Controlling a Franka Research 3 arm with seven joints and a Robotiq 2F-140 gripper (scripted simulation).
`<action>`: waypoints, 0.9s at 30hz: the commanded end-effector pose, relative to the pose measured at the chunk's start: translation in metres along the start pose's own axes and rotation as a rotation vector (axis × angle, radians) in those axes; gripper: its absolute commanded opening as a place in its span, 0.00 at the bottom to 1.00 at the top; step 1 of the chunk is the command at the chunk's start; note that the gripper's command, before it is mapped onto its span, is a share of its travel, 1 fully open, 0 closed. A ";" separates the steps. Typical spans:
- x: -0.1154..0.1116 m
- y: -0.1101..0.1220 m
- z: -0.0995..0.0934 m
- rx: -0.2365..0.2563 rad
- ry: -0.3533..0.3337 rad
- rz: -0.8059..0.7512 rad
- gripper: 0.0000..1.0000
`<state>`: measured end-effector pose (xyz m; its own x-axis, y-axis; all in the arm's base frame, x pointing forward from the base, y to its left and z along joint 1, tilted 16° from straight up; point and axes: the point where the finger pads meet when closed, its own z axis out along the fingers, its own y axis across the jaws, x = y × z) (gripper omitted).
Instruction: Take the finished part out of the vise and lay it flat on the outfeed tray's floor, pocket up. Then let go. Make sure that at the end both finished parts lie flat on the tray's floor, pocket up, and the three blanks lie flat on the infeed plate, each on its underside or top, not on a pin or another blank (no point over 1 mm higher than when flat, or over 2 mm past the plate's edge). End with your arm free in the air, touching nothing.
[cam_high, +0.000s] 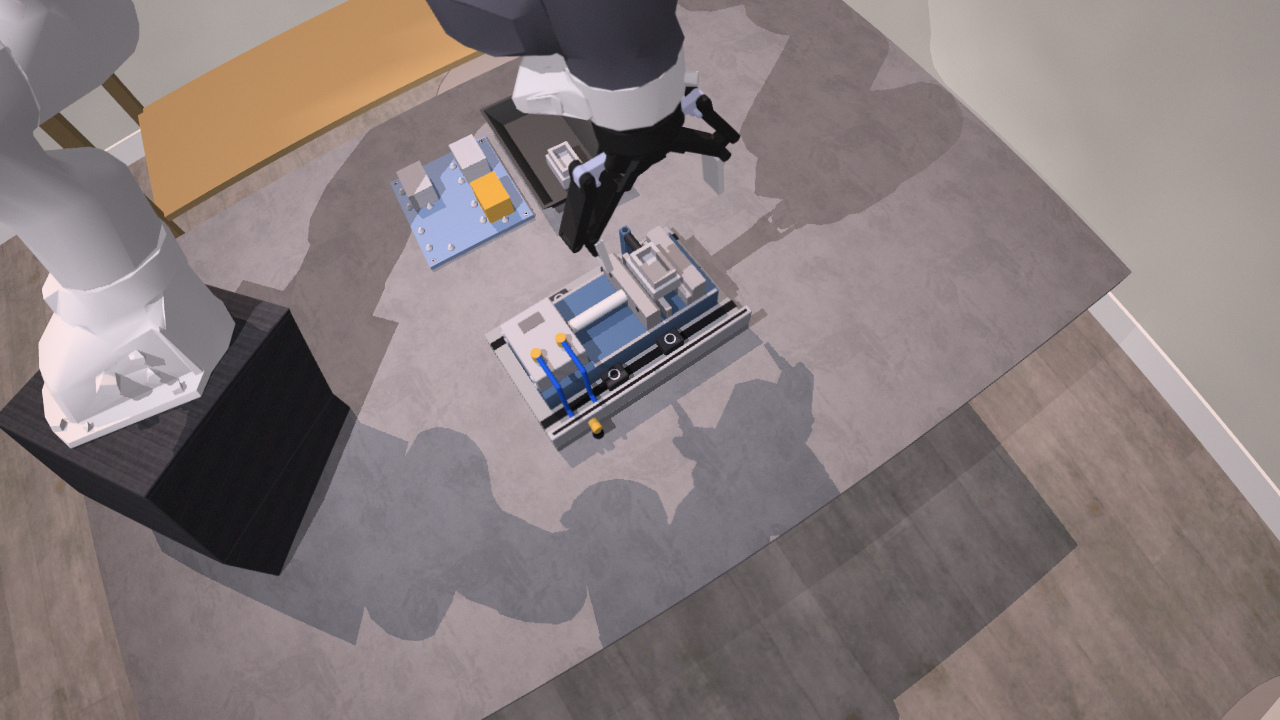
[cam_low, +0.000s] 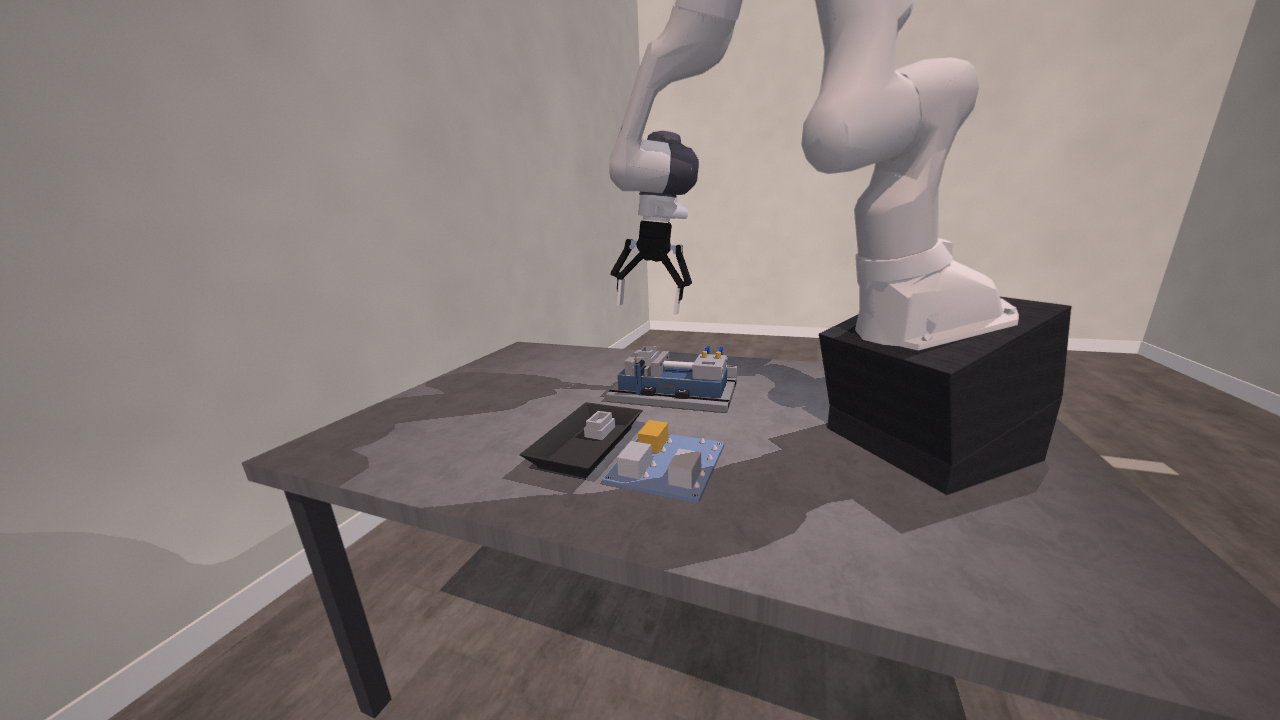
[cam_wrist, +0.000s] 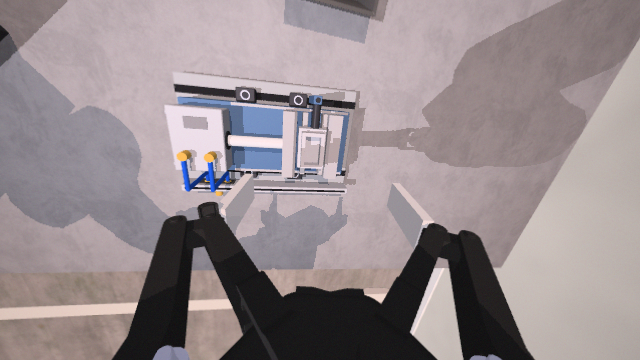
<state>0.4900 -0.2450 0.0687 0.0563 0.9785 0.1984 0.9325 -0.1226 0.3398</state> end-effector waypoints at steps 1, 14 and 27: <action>0.000 0.001 -0.001 0.005 -0.002 0.022 1.00; 0.005 0.001 0.002 0.034 -0.004 0.022 1.00; 0.005 0.001 0.002 0.034 -0.004 0.022 1.00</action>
<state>0.4920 -0.2409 0.0688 0.0647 0.9785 0.1959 0.9422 -0.1246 0.3111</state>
